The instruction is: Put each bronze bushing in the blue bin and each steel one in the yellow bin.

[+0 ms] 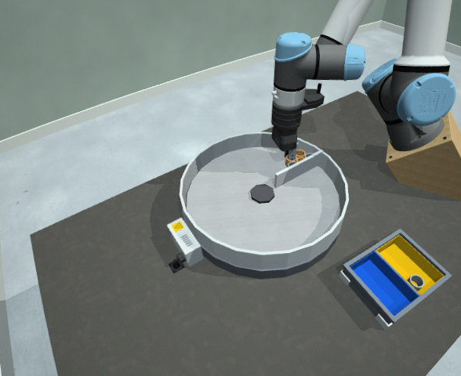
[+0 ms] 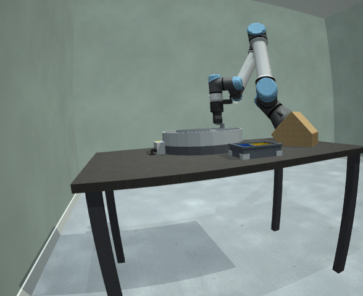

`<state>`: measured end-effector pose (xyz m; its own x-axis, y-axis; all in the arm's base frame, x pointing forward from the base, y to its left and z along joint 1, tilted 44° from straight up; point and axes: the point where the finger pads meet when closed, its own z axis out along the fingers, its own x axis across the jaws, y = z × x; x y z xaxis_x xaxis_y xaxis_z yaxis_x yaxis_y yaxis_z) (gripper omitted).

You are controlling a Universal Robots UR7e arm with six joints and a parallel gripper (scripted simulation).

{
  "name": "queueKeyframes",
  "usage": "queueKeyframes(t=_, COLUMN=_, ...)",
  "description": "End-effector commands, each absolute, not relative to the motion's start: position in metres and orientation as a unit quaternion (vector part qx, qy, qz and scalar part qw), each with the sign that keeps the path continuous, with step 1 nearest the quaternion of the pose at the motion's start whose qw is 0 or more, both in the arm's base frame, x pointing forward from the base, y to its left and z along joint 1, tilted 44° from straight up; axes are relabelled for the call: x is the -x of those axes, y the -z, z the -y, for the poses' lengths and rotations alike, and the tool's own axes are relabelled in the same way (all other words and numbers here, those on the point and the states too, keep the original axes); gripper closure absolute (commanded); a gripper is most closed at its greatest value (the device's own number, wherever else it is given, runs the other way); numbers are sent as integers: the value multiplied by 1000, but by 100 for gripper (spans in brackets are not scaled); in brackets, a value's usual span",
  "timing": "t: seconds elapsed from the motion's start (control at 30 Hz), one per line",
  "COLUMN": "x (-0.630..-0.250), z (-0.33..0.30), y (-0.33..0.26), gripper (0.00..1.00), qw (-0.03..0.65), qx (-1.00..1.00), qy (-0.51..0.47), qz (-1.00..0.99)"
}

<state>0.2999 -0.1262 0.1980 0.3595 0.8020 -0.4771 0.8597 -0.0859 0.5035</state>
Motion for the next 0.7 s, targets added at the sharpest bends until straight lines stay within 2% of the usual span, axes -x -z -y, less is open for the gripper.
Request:
queueKeyframes(t=0.0, x=-301, z=127, y=-197, gripper=60, qw=372, qx=-736, qy=39, qz=-565)
queueKeyframes(t=0.5, x=-303, z=131, y=-192, gripper=60, qw=372, qx=-736, qy=39, qz=-565)
queueKeyframes(t=0.53, x=-303, z=131, y=-192, gripper=100, qw=372, qx=-736, qy=39, qz=-565)
queueKeyframes(t=0.67, x=-303, z=131, y=-192, gripper=100, qw=372, qx=-736, qy=39, qz=-565)
